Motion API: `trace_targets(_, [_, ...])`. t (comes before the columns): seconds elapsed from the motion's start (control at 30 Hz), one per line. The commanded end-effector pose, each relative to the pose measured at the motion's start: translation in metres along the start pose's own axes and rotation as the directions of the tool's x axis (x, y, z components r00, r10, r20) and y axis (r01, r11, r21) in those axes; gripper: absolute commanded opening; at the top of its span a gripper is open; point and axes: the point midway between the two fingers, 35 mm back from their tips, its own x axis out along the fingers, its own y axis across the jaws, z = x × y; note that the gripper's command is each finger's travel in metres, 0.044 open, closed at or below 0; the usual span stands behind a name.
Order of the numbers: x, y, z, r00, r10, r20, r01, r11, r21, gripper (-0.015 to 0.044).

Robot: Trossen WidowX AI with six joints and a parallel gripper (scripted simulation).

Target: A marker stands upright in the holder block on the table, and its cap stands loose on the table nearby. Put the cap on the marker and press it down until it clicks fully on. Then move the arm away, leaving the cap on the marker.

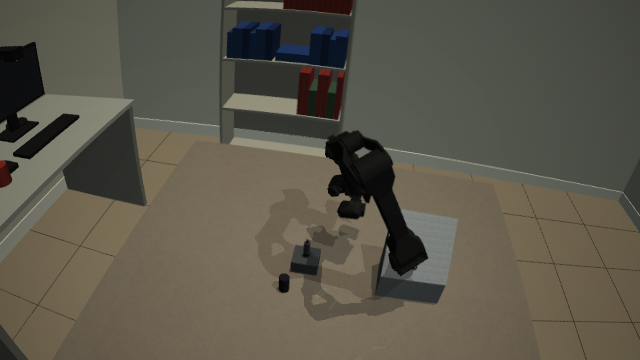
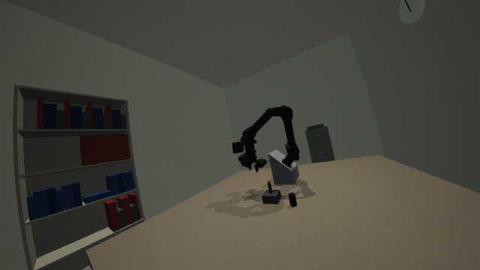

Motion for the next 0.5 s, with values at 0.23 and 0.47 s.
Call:
trace_targets(0.23, [-0.069, 0.113, 0.077, 0.972, 0.077, 0.224, 0.072, 0.805, -0.588, 0.0246])
trace_targets(0.47, [-0.105, 0.229, 0.093, 0.929, 0.238, 0.283, 0.16, 0.429, -0.889, 0.0246])
